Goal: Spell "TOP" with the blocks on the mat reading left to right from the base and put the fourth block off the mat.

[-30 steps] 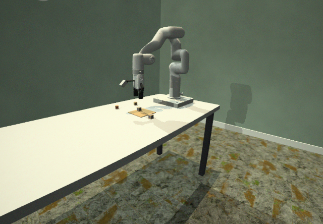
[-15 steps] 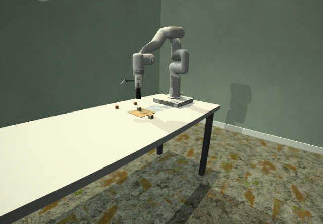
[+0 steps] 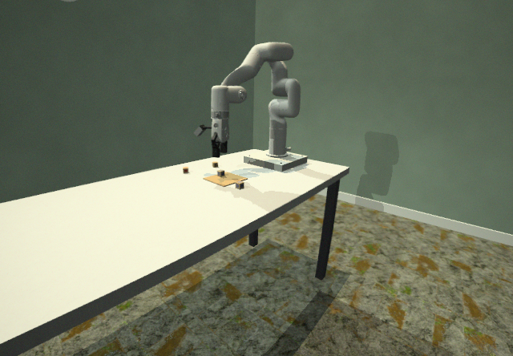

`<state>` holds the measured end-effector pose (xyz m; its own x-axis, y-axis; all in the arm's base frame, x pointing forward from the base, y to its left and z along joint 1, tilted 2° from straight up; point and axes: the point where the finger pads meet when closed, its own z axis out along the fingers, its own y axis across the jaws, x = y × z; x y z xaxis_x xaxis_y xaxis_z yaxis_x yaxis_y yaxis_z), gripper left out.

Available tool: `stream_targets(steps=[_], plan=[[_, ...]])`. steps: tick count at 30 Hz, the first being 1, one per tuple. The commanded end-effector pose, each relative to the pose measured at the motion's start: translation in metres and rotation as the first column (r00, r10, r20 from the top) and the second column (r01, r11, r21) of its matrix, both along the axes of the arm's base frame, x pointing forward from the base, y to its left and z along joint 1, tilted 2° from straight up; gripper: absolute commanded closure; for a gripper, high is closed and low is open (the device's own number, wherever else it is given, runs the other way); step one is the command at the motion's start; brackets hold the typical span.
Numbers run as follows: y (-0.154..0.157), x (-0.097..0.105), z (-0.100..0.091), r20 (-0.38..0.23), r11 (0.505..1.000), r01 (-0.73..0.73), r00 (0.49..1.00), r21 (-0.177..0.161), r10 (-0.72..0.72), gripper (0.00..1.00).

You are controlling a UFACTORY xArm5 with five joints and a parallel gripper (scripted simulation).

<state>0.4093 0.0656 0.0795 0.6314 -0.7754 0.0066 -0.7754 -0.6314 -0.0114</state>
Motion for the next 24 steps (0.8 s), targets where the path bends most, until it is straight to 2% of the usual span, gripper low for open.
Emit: stream_targets(steps=[1,7,9,10,16,24], plan=[[0.0000,0.0006,0.0009,0.003,0.990,0.138,0.990,0.003,-0.138,0.00],[-0.0003,-0.0002,0.0006,0.002,0.956,0.292,0.956,0.005,-0.292,0.00],[-0.0003,-0.0002,0.0006,0.002,0.956,0.292,0.956,0.005,-0.292,0.00],[-0.0004,-0.0006,0.0004,0.002,0.931,0.364,0.931,0.006,-0.364,0.00],[-0.0007,-0.0013,0.0001,0.000,0.870,0.492,0.870,0.008,-0.492,0.00],[-0.0011,-0.0023,-0.0004,-0.002,0.749,0.663,0.749,0.011,-0.663,0.00]])
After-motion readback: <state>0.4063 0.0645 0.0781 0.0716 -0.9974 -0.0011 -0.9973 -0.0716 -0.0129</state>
